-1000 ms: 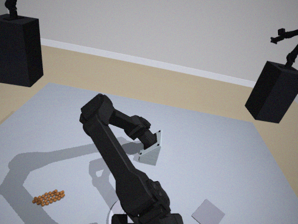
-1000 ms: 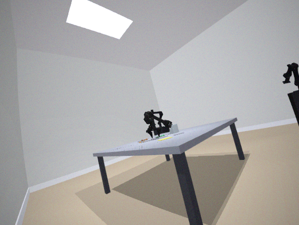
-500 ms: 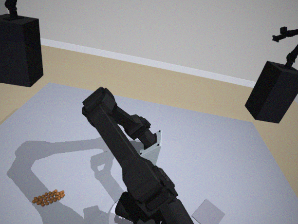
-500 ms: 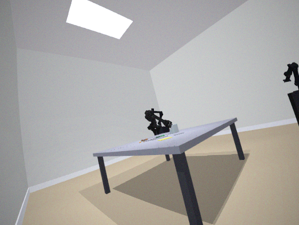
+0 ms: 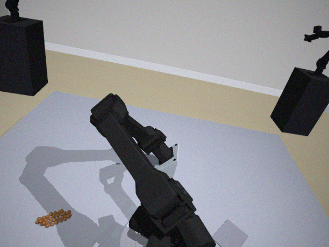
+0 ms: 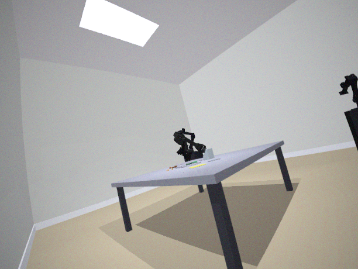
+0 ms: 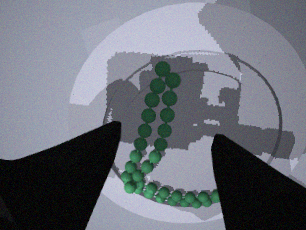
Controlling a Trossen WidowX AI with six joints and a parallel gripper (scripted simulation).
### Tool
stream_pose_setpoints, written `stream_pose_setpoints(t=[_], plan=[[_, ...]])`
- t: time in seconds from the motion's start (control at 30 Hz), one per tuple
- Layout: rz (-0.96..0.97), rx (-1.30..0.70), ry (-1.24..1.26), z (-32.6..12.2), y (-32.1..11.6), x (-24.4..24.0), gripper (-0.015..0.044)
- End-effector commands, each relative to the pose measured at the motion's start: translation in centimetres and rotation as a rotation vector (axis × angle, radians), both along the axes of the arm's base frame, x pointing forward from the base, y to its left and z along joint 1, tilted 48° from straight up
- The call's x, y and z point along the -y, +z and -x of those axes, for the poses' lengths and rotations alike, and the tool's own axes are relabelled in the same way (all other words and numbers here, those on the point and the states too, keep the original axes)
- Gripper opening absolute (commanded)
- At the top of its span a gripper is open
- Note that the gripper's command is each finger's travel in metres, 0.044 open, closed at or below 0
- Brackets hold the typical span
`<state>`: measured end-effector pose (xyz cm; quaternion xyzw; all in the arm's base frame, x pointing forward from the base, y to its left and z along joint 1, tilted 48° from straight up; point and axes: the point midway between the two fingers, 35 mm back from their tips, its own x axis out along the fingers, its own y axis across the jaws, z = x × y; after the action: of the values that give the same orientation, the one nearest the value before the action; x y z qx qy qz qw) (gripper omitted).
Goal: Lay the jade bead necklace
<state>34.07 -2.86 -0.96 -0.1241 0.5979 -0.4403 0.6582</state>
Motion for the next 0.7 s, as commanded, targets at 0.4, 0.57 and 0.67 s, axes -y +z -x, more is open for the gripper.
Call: stream_pose_setpoints(t=[0.4, 0.57, 0.67], plan=[[0.001, 0.002, 0.005, 0.2, -1.3, 1.3, 0.0250], [0.002, 0.001, 0.004, 0.3, -1.9, 1.9, 0.0250], [0.003, 0.001, 0.004, 0.4, -2.1, 2.2, 0.0250]])
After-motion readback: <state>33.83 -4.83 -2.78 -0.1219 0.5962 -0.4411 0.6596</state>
